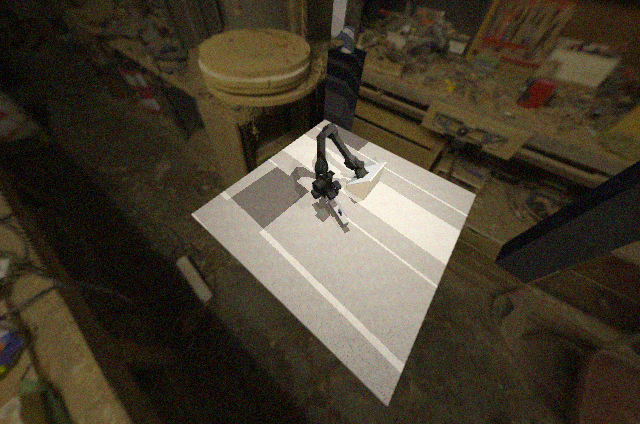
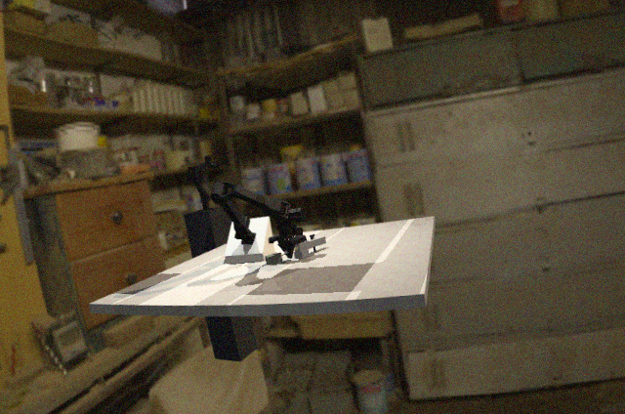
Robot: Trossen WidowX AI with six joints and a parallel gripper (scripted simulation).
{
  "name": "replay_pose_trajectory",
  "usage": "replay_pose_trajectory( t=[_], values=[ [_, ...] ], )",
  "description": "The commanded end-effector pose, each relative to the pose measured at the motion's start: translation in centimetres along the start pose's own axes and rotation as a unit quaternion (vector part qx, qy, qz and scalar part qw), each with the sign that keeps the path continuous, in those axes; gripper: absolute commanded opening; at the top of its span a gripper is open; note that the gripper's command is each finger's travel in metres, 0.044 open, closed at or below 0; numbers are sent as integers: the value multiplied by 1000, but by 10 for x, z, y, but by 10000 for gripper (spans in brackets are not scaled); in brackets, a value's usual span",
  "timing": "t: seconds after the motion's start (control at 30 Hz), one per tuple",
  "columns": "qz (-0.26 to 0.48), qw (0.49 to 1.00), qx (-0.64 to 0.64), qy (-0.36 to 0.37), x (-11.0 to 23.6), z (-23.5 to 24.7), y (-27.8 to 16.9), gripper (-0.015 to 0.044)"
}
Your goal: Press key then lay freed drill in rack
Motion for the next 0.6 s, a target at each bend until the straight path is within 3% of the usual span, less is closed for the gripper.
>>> replay_pose_trajectory(
  t=[0.0, 0.57],
  values=[
    [1, 1000, 2, 0, 2, 1, 0, 0],
    [2, 1000, 2, 0, 3, -1, -17, 0]
  ],
)
Point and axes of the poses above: the point midway between the two fingers, 35 mm back from their tips, its own x axis back along the fingers, its own z axis across the jaws, y = z × x, the point moved 2 cm from there along x, back along the fingers, and after that the axes turned 5 degrees about -x, right-handed, at the moved point
